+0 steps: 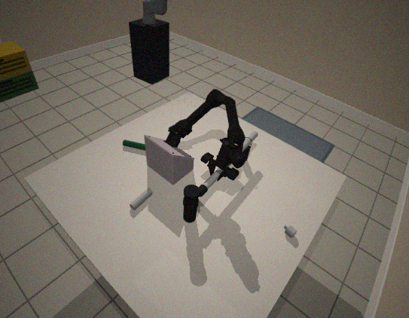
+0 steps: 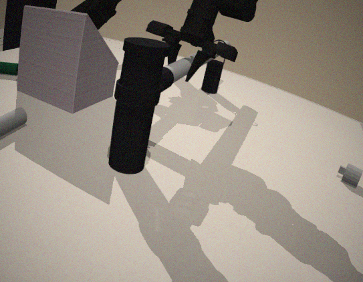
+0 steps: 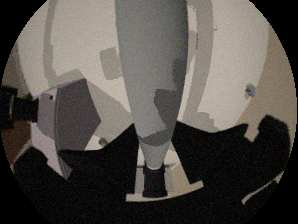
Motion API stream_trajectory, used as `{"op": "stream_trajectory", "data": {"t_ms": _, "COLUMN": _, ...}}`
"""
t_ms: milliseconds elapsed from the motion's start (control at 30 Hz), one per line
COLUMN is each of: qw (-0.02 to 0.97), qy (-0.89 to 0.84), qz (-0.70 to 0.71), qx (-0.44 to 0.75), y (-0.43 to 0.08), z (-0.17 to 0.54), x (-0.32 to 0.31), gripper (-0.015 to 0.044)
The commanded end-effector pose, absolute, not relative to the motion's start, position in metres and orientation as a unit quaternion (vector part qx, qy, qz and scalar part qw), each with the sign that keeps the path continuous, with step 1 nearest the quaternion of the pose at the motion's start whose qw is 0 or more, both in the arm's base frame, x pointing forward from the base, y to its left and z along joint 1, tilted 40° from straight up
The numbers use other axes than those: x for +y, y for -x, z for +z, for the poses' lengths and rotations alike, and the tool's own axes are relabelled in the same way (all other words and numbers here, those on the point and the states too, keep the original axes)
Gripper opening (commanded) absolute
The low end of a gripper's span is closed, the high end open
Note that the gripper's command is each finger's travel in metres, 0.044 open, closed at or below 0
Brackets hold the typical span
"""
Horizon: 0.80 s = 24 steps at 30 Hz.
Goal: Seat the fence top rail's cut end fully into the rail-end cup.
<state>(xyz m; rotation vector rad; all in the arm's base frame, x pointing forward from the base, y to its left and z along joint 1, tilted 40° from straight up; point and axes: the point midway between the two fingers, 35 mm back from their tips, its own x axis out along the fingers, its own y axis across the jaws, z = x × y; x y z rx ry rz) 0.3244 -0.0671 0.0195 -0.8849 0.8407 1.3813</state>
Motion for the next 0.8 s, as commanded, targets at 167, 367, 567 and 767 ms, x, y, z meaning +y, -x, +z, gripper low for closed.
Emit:
{"op": "stream_trajectory", "data": {"t_ms": 167, "qw": 0.605, "qy": 0.382, "qz": 0.596, "qx": 0.364, "y": -0.324, "z": 0.02, "x": -0.067, "gripper": 0.0079}}
{"op": "stream_trajectory", "data": {"t_ms": 367, "qw": 0.605, "qy": 0.382, "qz": 0.596, "qx": 0.364, "y": -0.324, "z": 0.02, "x": -0.067, "gripper": 0.0236}}
{"op": "stream_trajectory", "data": {"t_ms": 567, "qw": 0.604, "qy": 0.382, "qz": 0.597, "qx": 0.363, "y": -0.324, "z": 0.042, "x": -0.066, "gripper": 0.0394}}
{"op": "stream_trajectory", "data": {"t_ms": 767, "qw": 0.604, "qy": 0.382, "qz": 0.598, "qx": 0.363, "y": -0.321, "z": 0.076, "x": -0.062, "gripper": 0.044}}
